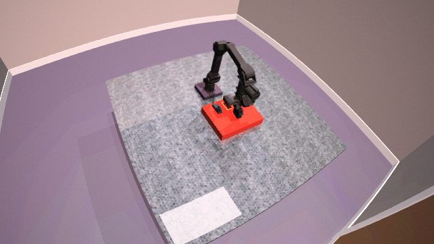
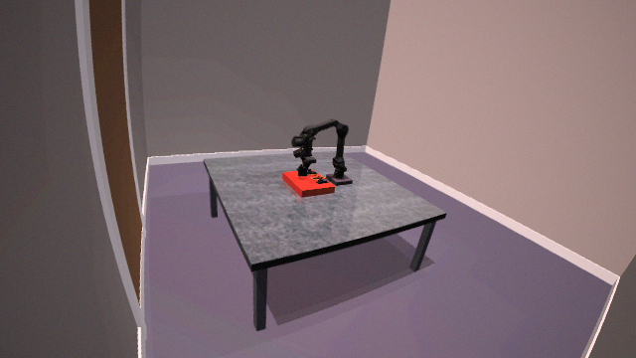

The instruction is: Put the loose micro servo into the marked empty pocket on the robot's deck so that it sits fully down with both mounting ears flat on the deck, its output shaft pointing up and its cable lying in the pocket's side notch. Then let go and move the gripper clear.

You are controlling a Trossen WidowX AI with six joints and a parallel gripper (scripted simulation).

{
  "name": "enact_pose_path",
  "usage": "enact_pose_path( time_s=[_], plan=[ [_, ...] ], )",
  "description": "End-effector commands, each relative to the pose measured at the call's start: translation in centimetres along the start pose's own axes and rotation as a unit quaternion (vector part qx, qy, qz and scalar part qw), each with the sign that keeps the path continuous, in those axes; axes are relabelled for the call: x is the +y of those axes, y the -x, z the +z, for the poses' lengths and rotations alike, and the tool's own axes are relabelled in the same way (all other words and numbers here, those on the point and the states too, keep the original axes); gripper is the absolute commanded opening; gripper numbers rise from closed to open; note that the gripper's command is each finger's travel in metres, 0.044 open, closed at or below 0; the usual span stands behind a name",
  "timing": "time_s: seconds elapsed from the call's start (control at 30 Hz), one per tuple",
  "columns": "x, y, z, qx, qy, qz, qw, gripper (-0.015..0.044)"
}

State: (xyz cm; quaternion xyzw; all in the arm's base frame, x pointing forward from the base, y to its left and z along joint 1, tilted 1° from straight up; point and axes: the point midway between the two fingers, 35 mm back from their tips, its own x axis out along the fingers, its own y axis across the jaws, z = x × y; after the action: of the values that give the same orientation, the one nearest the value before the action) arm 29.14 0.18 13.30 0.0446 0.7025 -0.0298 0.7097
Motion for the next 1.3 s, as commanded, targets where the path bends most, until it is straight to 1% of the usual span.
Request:
enact_pose_path(
  time_s=[0.0, 0.2, 0.93, 1.13, 1.27],
  plan=[
    [0.6, 0.3, 0.0, -0.005, -0.004, 0.002, 1.0, 0.0],
    [0.5, 0.3, -1.3, -0.005, -0.004, 0.002, 1.0, 0.0],
    [-0.3, 0.2, -10.1, -0.002, -0.004, 0.002, 1.0, 0.0],
    [-0.4, 0.2, -10.9, -0.002, 0.041, 0.001, 0.999, 0.0],
    [-0.4, 0.1, -10.9, -0.002, 0.043, 0.001, 0.999, 0.0]
  ],
)
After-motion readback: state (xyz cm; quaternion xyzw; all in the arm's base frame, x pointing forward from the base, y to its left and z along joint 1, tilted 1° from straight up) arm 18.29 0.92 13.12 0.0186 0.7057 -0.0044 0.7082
